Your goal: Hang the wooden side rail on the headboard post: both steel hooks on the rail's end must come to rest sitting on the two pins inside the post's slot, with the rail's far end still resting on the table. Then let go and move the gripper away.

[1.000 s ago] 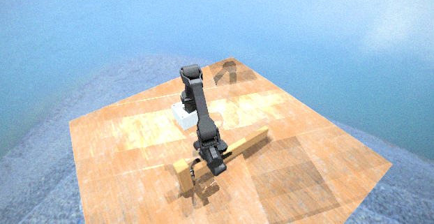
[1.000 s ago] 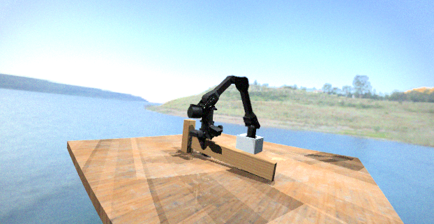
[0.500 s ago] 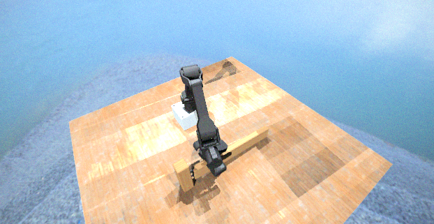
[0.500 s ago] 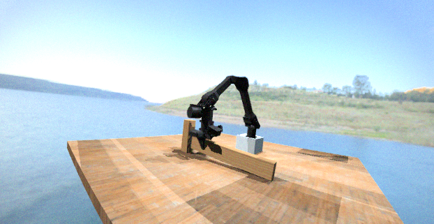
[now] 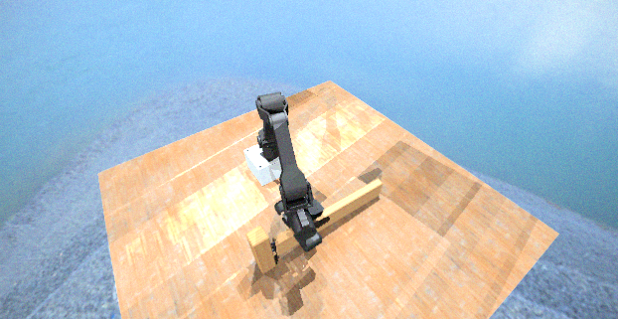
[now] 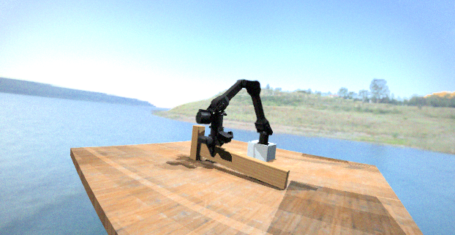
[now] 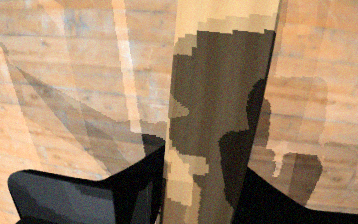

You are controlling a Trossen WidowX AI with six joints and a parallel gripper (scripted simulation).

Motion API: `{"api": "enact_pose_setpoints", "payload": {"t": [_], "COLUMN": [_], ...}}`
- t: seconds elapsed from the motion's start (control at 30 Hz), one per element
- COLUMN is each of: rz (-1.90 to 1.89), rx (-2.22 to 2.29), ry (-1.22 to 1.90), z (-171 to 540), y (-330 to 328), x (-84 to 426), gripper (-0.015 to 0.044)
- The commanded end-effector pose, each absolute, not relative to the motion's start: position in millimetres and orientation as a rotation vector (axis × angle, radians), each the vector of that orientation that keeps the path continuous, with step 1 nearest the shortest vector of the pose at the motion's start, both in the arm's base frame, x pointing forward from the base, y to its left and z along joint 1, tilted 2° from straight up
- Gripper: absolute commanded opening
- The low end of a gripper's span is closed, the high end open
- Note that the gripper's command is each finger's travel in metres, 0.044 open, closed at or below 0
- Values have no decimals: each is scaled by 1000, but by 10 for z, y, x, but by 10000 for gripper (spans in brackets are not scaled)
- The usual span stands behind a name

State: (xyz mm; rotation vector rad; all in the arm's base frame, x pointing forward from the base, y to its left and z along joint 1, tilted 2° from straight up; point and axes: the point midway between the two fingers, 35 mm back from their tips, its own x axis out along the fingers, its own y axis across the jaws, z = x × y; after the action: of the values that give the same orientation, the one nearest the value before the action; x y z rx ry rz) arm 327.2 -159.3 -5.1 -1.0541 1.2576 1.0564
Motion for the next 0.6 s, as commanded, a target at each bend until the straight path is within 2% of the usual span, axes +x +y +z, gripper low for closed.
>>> {"api": "enact_pose_setpoints", "payload": {"t": [0.0, 0.57], "rz": [1045, 1045], "rx": [-1066, -1066], "ry": [1253, 1253], "z": [-15, -13], "y": [-1626, -1645], "x": [3305, 3303], "gripper": [0, 0]}}
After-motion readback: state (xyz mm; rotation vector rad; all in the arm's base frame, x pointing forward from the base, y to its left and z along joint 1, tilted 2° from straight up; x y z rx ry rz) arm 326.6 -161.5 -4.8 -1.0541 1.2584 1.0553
